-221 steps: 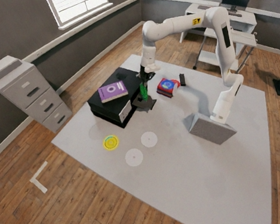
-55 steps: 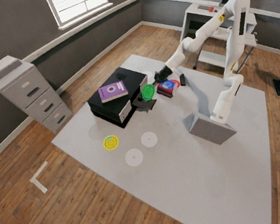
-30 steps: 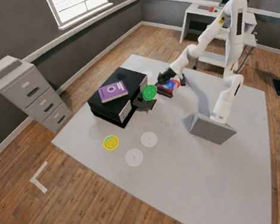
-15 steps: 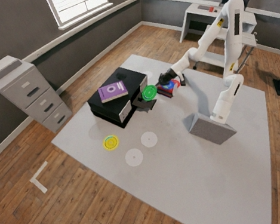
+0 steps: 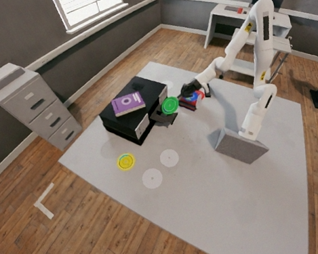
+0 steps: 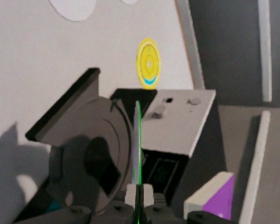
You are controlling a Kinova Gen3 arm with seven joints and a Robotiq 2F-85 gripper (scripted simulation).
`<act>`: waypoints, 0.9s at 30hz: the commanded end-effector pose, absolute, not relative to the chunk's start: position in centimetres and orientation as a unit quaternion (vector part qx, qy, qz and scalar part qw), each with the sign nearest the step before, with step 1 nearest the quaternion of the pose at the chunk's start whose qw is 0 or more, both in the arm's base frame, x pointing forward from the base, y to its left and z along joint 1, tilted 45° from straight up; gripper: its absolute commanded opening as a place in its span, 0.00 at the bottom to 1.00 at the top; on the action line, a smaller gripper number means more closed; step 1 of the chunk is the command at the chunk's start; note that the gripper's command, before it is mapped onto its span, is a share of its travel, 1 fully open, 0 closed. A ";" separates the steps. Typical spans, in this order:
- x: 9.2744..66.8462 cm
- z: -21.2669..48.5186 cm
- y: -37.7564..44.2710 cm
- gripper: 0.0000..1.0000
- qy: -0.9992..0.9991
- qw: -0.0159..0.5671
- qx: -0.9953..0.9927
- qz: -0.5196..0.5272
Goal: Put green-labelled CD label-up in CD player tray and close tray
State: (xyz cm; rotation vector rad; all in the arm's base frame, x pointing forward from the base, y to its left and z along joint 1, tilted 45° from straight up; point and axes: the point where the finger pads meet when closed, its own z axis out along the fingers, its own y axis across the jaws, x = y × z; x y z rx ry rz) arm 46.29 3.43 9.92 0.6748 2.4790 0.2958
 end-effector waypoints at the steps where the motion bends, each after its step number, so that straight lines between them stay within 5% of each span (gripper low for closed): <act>1: 46.2 9.8 2.9 0.11 0.921 0.274 0.254 0.112; 27: 46.0 9.6 2.5 0.11 0.918 0.279 0.249 0.129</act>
